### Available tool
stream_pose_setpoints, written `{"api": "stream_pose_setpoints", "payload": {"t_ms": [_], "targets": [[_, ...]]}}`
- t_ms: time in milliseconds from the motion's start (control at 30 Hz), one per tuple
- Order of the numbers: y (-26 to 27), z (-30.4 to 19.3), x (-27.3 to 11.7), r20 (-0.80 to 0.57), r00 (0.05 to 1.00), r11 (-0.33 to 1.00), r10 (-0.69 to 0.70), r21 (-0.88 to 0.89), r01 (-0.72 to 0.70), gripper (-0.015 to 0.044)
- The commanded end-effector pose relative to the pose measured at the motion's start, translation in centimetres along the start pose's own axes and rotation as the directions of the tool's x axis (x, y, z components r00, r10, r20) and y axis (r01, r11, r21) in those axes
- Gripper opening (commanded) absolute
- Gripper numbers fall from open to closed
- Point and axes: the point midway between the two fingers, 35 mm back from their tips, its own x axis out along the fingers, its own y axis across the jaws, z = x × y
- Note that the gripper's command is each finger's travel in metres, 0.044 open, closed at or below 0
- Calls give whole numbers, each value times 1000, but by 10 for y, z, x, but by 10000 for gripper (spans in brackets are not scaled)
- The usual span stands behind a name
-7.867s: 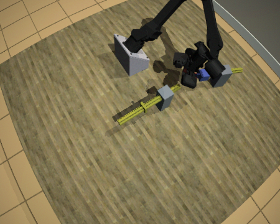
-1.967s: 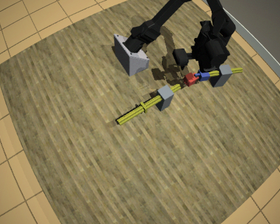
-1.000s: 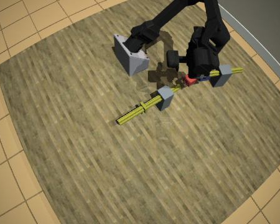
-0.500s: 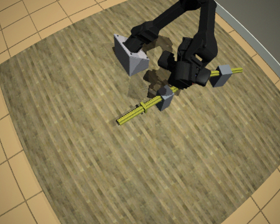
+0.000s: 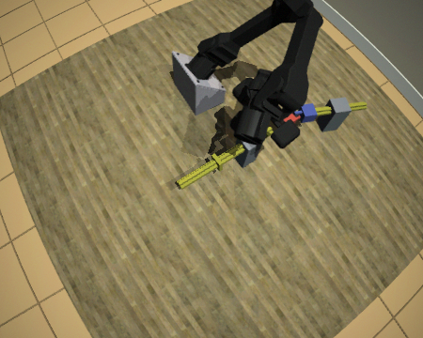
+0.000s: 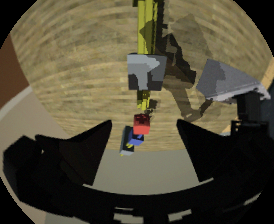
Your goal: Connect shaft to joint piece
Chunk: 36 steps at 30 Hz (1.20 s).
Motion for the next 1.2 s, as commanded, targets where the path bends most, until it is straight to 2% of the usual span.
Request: {"api": "stream_pose_setpoints", "payload": {"t_ms": [0,233,600,867,1167], "targets": [[-1,2,1,-13,1000,999,6,37,-6,440],[0,5,0,-8,1000,1000,6,14,-6,440],[7,51,-18,70,998,938,6,-346,19,440],[8,86,-31,129,992,814,5,-577,71,440],[7,127,-46,196,981,609,3,-778,154,440]]}}
